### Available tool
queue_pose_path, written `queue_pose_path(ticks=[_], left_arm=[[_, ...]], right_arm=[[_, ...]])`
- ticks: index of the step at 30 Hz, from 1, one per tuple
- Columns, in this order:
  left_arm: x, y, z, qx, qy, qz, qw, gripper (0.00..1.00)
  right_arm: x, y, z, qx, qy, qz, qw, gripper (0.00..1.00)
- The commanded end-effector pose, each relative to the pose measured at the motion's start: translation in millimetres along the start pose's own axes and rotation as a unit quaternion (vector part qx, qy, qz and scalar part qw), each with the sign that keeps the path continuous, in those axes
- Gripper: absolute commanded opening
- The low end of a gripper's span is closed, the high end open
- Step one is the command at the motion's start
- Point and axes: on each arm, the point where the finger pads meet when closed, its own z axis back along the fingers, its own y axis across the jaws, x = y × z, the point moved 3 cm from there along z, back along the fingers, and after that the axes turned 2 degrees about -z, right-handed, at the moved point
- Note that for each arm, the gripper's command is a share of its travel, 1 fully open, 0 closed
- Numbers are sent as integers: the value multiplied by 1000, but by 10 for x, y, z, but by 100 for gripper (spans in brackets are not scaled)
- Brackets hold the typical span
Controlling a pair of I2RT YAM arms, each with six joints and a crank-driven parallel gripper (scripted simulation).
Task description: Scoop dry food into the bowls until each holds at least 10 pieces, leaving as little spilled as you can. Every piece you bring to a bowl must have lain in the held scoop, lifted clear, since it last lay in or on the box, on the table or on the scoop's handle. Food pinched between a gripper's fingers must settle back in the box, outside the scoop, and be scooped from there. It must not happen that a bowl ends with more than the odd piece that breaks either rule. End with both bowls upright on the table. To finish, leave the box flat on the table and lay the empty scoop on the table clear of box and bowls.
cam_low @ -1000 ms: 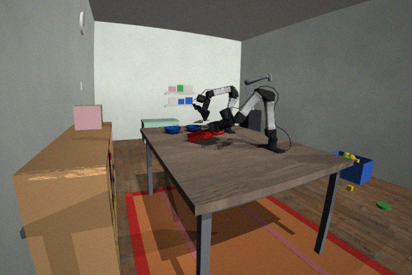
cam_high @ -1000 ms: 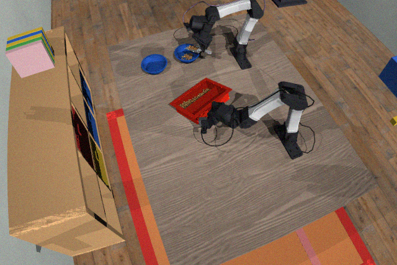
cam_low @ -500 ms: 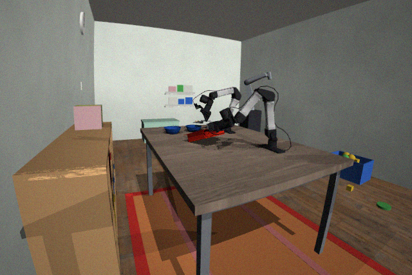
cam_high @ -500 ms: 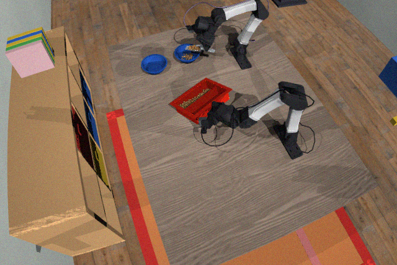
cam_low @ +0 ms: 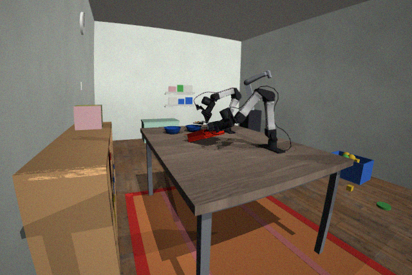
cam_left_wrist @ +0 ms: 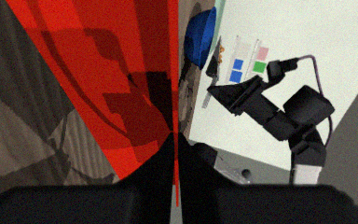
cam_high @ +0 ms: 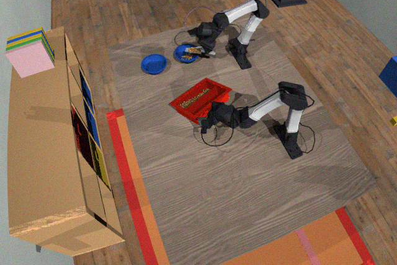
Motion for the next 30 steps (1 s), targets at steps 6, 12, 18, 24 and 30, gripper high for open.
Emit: queue_pose_path(ticks=[6,12,18,24,30], left_arm=[[82,-401,55,-50,-11,-55,997,0],[82,-401,55,-50,-11,-55,997,0],[82,-401,55,-50,-11,-55,997,0],[82,-401,55,-50,-11,-55,997,0],[82,-401,55,-50,-11,-55,997,0]], right_arm=[[85,65,-96,-55,-87,-1,995,0],[234,77,-11,-46,-104,-21,993,0],[236,80,-4,-45,-104,-19,993,0],[239,74,-6,-46,-104,-21,993,0],[344,153,-48,-18,-81,5,997,0]])
